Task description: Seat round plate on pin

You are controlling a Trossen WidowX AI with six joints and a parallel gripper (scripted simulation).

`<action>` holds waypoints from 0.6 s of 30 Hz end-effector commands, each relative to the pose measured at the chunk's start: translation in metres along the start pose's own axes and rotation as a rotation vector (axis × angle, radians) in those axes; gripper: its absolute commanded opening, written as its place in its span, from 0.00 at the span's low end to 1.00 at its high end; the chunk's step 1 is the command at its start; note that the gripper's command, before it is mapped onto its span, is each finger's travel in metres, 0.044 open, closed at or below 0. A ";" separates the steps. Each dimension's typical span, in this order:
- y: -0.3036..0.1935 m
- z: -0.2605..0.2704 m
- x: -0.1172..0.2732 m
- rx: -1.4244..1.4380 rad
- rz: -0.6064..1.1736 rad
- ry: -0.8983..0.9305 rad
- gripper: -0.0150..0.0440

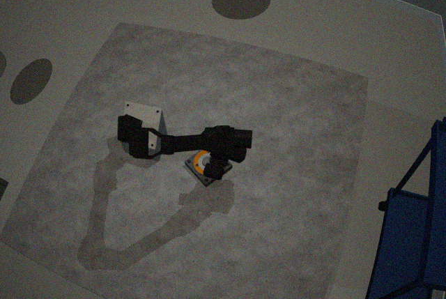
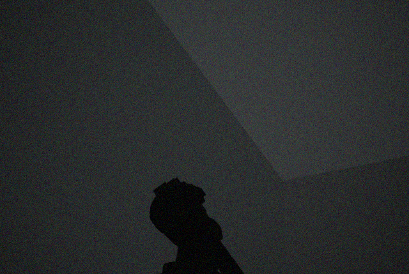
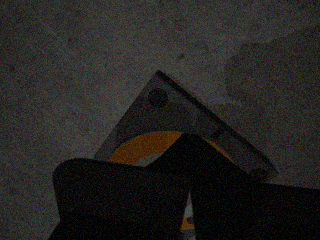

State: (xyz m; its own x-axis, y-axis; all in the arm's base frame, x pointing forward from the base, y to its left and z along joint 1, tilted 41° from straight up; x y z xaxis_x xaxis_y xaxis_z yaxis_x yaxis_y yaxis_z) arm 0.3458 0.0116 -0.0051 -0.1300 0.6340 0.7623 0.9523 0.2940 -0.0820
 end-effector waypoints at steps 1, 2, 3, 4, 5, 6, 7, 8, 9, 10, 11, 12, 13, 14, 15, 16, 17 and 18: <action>-0.006 -0.005 -0.003 0.004 0.012 -0.006 0.25; -0.006 -0.005 -0.003 0.004 0.012 -0.006 0.25; -0.006 -0.006 -0.003 0.004 0.012 -0.006 0.25; -0.006 -0.007 -0.003 0.004 0.012 -0.006 0.25; -0.007 -0.007 -0.003 0.004 0.012 -0.006 0.25; -0.007 -0.008 -0.004 0.004 0.012 -0.006 0.25; -0.007 -0.008 -0.004 0.004 0.012 -0.006 0.25; -0.007 -0.009 -0.005 0.004 0.012 -0.006 0.25; -0.007 -0.009 -0.005 0.004 0.012 -0.006 0.25; -0.008 -0.009 -0.006 0.004 0.012 -0.006 0.25; -0.007 -0.009 -0.005 0.004 0.012 -0.006 0.25; -0.007 -0.009 -0.002 0.004 0.012 -0.006 0.25; -0.006 -0.009 0.002 0.004 0.012 -0.006 0.25; -0.006 -0.009 0.007 0.004 0.012 -0.005 0.25; -0.005 -0.009 0.012 0.004 0.012 -0.005 0.25; -0.005 -0.008 0.018 0.004 0.012 -0.005 0.25; -0.006 -0.008 0.024 0.004 0.012 -0.004 0.25; -0.007 -0.008 0.030 0.004 0.012 -0.004 0.25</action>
State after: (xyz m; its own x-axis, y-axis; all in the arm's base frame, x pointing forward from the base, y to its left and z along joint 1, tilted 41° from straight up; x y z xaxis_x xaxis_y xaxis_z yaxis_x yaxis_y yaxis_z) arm 0.3362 0.0088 0.0066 -0.1009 0.6456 0.7570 0.9516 0.2847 -0.1160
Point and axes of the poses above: the point midway between the two fingers, 35 mm back from their tips, its own x axis back along the fingers, its own z axis across the jaws, y = z × x, the point moved 1 cm from there along x, back along the fingers, and after that the axes turned 13 degrees about x, right-handed, at the moved point
